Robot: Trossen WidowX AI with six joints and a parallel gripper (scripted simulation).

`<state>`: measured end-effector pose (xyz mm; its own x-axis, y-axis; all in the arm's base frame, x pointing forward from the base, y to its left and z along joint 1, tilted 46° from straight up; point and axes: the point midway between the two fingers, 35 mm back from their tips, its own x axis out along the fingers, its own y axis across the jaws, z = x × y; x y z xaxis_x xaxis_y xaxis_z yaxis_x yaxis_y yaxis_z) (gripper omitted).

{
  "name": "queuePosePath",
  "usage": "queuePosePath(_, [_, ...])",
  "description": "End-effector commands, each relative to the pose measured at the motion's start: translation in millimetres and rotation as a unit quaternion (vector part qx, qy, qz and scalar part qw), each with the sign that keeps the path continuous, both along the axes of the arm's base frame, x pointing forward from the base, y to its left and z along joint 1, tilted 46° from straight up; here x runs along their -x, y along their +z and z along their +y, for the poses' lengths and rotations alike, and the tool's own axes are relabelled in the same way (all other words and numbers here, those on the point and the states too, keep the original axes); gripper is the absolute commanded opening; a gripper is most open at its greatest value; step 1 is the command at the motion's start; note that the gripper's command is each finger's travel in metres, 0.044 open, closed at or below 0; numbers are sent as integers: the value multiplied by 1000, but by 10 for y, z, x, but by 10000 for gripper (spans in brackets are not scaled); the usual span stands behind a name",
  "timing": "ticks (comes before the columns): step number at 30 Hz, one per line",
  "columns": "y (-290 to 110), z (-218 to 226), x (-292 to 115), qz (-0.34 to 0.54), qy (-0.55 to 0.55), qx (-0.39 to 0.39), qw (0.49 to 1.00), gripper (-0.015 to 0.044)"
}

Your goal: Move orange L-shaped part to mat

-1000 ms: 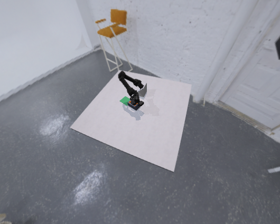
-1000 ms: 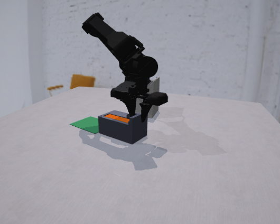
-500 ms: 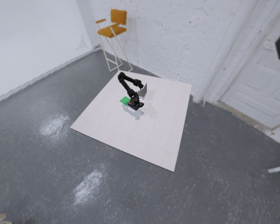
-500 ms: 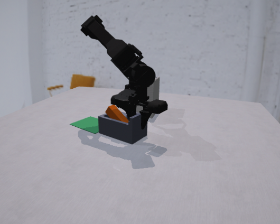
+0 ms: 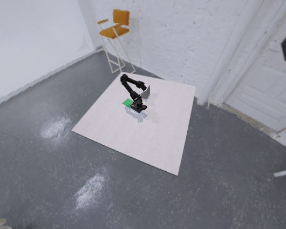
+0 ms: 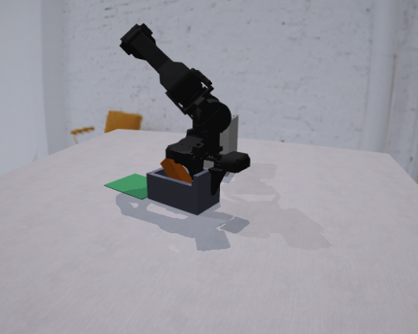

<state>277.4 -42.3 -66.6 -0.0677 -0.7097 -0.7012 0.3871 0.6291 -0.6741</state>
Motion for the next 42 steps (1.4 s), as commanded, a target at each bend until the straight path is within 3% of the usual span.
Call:
queuePosePath(1, [0, 0, 0, 0, 0, 0, 1000, 180])
queuePosePath(16, [39, 169, -58, 2, 0, 3, 1000, 180])
queuePosePath(25, [768, 771, -76, 2, 0, 2, 1000, 180])
queuePosePath(42, [785, 795, -116, -7, 9, 0, 1000, 180])
